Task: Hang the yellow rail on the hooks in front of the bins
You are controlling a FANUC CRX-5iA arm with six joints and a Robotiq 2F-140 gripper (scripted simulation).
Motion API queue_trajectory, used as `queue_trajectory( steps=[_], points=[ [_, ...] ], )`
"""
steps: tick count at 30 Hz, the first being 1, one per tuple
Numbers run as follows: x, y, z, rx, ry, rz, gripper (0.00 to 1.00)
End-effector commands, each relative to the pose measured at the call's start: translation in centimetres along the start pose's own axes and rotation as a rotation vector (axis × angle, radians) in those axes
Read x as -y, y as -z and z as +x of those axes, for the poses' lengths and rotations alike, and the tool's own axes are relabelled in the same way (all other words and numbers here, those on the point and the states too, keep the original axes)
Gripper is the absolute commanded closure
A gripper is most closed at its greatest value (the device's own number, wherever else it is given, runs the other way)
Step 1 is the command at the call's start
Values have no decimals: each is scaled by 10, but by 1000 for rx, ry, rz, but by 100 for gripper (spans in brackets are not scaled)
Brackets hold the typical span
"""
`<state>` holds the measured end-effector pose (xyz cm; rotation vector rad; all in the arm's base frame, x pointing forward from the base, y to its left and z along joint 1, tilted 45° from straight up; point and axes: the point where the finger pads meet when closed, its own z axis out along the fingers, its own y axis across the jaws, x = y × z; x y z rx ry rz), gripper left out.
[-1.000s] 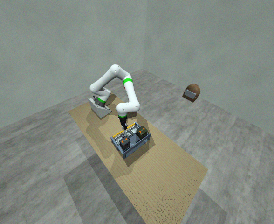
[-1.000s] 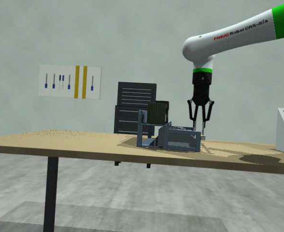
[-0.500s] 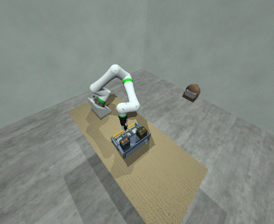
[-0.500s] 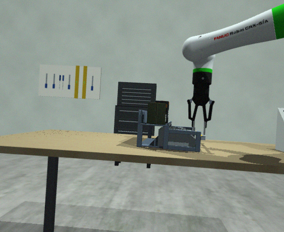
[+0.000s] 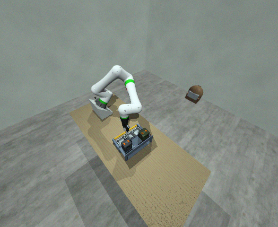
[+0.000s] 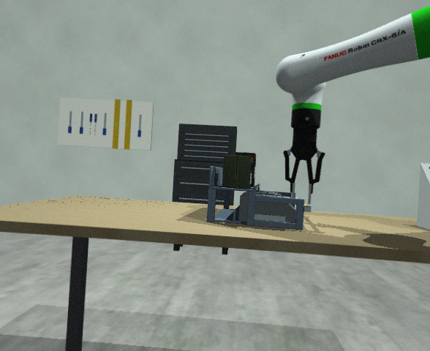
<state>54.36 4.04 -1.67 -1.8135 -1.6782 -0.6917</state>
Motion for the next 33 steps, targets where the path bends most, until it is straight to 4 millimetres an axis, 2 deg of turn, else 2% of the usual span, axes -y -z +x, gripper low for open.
queue_trajectory(
  steps=[1,17,22,33],
  points=[
    [0,0,0,0,0,0,70],
    [0,0,0,0,0,0,70],
    [0,40,0,0,0,0,70],
    [0,40,0,0,0,0,70]
  ],
)
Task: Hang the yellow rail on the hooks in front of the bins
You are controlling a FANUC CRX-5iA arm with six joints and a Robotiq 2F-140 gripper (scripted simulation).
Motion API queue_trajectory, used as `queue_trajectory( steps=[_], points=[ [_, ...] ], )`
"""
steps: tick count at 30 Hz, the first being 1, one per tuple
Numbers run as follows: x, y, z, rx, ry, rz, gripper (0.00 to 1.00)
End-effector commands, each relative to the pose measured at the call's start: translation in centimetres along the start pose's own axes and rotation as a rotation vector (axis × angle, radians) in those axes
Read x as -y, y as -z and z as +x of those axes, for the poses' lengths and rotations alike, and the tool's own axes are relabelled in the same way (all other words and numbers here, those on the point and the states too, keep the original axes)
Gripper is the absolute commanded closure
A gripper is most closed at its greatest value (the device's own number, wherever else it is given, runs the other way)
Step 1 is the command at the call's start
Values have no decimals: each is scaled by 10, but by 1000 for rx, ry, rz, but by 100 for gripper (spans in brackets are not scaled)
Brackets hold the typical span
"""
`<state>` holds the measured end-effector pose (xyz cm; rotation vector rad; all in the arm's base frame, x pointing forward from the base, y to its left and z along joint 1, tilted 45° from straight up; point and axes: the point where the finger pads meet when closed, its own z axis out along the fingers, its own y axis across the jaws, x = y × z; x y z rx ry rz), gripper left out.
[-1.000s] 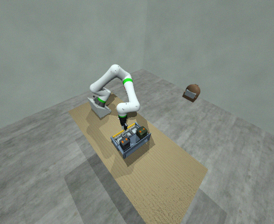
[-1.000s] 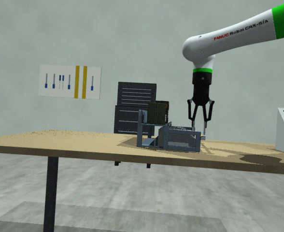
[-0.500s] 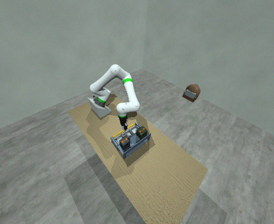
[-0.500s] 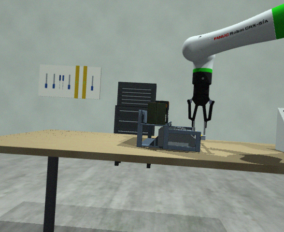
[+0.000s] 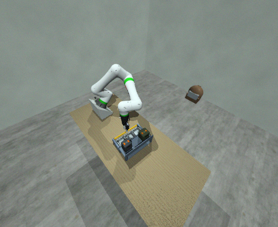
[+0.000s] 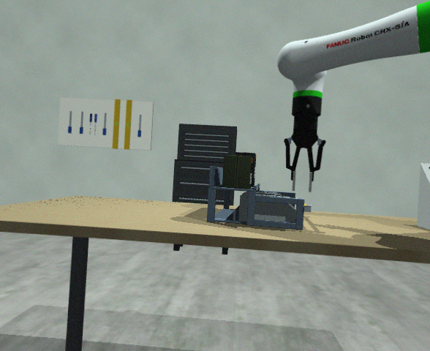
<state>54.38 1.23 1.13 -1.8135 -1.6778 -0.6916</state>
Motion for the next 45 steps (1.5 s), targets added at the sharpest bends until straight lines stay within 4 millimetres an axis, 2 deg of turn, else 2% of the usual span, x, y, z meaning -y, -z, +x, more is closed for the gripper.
queue_trajectory(
  steps=[1,6,18,23,45],
  points=[
    [0,1,0,0,0,0,70],
    [0,60,0,0,0,0,70],
    [0,60,0,0,0,0,70],
    [0,51,0,0,0,0,70],
    [0,46,0,0,0,0,70]
  ],
)
